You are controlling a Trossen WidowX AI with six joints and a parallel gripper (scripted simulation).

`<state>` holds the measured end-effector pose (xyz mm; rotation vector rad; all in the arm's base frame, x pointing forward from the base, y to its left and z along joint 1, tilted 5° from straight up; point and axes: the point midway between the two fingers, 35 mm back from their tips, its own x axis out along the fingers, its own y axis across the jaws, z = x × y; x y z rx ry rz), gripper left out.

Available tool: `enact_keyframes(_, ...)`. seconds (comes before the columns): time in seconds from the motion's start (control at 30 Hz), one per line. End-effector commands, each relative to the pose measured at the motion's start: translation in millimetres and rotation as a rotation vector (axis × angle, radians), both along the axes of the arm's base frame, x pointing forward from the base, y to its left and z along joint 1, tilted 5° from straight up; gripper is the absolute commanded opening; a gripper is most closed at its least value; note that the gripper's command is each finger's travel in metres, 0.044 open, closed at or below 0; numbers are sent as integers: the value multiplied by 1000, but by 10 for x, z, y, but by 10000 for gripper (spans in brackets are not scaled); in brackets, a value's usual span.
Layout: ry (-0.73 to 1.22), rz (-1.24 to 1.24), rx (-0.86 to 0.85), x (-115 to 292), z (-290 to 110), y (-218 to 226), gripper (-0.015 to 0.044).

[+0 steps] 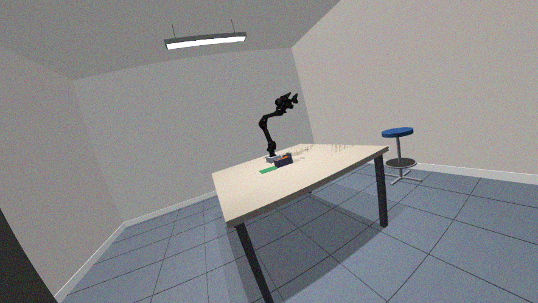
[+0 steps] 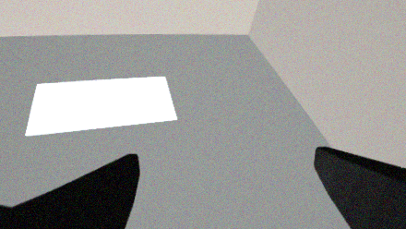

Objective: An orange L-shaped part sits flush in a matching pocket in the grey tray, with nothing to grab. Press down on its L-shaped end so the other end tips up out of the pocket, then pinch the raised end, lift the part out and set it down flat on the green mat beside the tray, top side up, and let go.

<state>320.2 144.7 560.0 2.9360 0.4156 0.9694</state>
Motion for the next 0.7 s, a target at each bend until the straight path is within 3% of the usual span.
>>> enact_keyframes(0.0, 6, -10, -18, 21, -25, 4, 374)
enact_keyframes(0.1, 64, -95, -187, 200, -254, 34, 295)
enact_keyframes(0.27, 230, -270, -757, 638, -1086, 25, 180)
enact_keyframes(0.47, 345, -279, -1334, 828, -1951, -123, 180)
enact_keyframes(0.67, 382, -133, -1816, 779, -2681, -329, 180)
